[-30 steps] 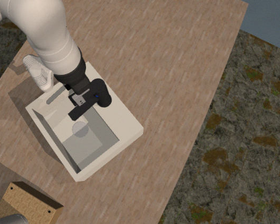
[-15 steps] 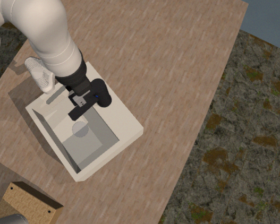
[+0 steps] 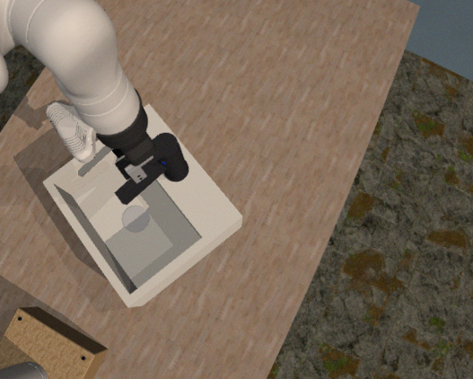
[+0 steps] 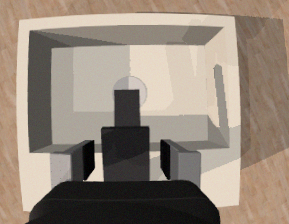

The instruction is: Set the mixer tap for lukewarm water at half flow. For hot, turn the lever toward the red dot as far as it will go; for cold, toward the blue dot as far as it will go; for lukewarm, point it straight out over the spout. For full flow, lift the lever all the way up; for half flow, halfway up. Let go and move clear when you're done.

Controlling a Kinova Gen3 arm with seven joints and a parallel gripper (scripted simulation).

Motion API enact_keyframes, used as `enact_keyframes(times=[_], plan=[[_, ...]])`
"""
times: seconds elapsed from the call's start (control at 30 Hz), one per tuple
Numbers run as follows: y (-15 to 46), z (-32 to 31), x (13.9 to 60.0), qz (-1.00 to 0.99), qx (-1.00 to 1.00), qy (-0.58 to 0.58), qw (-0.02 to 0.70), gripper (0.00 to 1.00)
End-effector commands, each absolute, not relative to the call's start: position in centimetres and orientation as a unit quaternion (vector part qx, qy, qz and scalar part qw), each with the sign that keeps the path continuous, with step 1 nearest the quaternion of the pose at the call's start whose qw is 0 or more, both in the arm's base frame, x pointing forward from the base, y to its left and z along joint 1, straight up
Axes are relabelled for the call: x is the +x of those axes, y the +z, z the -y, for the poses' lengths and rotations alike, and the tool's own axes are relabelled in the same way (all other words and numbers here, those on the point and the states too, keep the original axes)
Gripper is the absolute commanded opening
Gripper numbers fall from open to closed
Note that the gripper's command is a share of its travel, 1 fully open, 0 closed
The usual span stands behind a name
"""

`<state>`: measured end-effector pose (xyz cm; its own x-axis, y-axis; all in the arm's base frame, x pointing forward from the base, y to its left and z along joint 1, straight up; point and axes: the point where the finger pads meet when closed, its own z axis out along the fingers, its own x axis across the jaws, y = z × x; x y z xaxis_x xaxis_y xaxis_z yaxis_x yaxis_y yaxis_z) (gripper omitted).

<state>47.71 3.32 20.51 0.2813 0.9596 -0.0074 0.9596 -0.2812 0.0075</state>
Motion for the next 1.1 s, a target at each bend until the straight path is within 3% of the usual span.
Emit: enact_keyframes(times=[0.0, 1.07], plan=[[20.15, -3.53, 47.94, -0.602, 0.799, 0.003, 0.005, 1.0], [19.3, -3.54, 48.02, -0.602, 0.799, 0.004, 0.006, 1.0]])
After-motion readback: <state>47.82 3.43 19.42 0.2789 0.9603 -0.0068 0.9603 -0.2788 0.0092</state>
